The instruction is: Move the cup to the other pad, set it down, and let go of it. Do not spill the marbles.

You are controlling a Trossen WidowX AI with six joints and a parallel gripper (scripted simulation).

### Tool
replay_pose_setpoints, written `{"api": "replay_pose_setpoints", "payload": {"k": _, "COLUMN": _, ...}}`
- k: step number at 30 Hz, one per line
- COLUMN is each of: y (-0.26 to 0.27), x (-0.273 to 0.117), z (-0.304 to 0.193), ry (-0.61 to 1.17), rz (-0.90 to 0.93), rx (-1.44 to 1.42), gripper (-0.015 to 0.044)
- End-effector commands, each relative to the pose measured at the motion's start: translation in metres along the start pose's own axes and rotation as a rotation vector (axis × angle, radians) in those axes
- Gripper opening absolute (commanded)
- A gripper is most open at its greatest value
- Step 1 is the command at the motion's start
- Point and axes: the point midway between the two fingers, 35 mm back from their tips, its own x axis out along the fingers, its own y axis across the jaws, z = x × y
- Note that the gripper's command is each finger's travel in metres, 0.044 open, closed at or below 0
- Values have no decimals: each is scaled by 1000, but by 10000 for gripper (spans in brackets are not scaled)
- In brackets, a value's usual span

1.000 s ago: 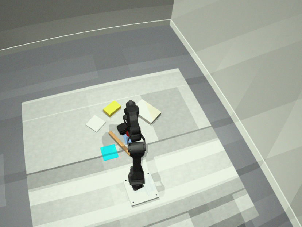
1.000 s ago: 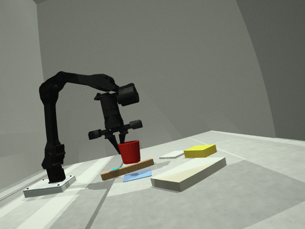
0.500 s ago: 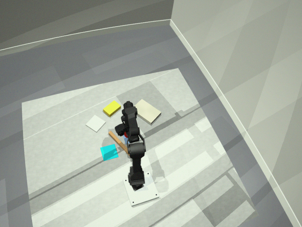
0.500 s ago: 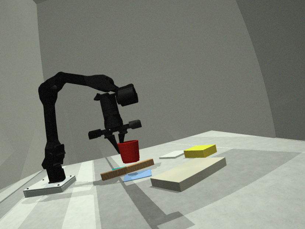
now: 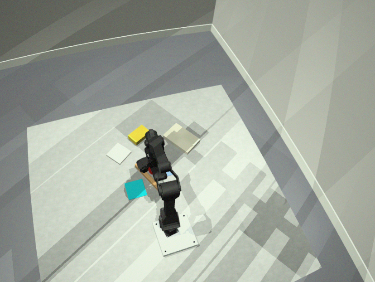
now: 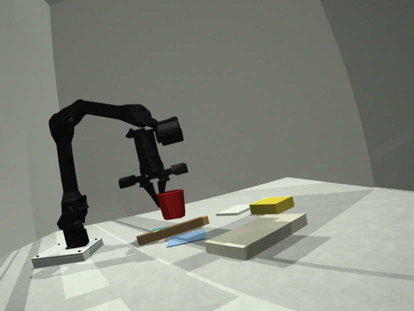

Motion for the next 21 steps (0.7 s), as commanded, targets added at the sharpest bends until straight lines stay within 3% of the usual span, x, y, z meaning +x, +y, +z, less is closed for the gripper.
{"api": "replay_pose_setpoints", "payload": {"k": 1, "y": 5, "x": 0, "z": 7, "ry": 3, "rz": 2, "rx": 2, "gripper": 0}}
{"api": "replay_pose_setpoints", "payload": {"k": 21, "y": 19, "x": -1, "z": 46, "ry": 0, "rz": 3, "rx": 3, "gripper": 0}}
